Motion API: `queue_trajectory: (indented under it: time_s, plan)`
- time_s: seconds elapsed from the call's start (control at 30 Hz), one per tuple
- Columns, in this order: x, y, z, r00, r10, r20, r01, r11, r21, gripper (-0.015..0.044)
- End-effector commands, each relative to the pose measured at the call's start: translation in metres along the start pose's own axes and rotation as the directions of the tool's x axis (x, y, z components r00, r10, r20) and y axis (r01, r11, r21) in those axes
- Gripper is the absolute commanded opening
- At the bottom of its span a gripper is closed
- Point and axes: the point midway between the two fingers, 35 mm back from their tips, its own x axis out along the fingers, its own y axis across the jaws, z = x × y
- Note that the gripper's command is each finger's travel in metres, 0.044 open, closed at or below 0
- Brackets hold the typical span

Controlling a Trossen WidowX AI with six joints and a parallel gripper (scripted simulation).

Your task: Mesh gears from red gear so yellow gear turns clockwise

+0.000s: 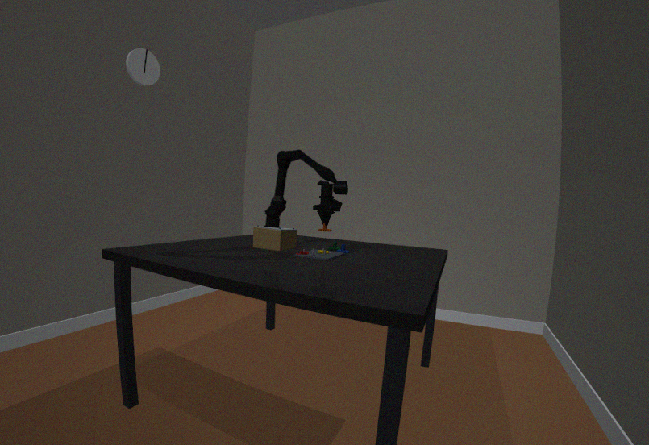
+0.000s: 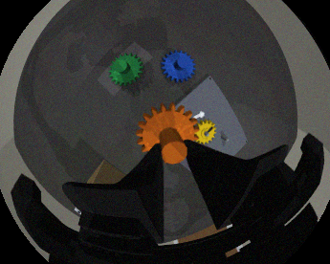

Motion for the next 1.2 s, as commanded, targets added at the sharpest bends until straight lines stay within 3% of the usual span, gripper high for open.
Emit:
queue_trajectory:
  time_s: [0.0, 1.17]
  plan:
    - [0.004, -0.006, -0.004, 1.0, 0.003, -0.001, -0.003, 1.0, -0.006, 0.0]
    - [0.028, -0.062, -0.057, 1.0, -0.002, -0.012, 0.002, 1.0, -0.019, 0.0]
